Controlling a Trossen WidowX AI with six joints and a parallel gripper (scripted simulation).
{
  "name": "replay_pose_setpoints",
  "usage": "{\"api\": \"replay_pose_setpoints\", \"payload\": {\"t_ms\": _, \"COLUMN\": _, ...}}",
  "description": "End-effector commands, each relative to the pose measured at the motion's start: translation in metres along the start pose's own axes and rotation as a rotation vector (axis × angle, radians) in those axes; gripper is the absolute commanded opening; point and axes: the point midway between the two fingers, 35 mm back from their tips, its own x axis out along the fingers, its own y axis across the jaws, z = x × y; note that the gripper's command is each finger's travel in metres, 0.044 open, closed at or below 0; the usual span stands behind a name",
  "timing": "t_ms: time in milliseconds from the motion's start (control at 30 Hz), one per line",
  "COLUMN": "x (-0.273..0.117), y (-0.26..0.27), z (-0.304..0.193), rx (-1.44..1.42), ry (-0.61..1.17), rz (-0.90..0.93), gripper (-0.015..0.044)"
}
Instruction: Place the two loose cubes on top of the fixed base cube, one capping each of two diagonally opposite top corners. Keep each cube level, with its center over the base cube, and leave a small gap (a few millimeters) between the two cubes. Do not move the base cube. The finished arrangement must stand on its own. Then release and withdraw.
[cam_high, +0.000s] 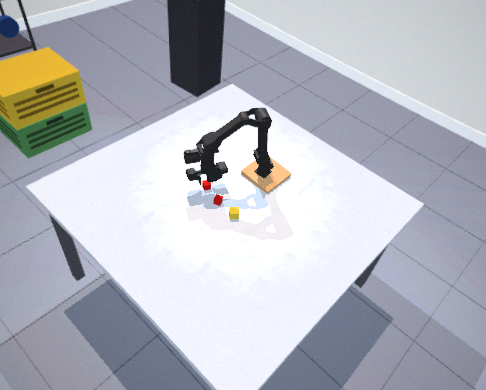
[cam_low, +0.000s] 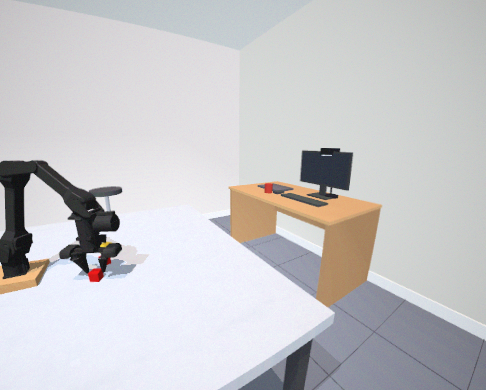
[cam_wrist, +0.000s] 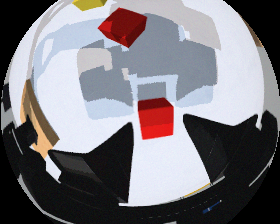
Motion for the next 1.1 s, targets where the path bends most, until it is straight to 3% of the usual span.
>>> {"api": "replay_pose_setpoints", "payload": {"t_ms": 0, "x": 0.007, "y": 0.002, "z": 0.001, "rx": 0.006, "ry": -0.004, "rz": 0.006, "gripper": 0.0265}}
{"api": "replay_pose_setpoints", "payload": {"t_ms": 133, "x": 0.011, "y": 0.003, "z": 0.001, "rx": 0.006, "ry": -0.004, "rz": 0.006, "gripper": 0.0265}}
{"api": "replay_pose_setpoints", "payload": {"t_ms": 333, "x": 0.011, "y": 0.003, "z": 0.001, "rx": 0.006, "ry": -0.004, "rz": 0.006, "gripper": 0.0107}}
{"api": "replay_pose_setpoints", "payload": {"t_ms": 1067, "x": -0.018, "y": -0.007, "z": 0.001, "rx": 0.035, "ry": -0.016, "rz": -0.024, "gripper": 0.0105}}
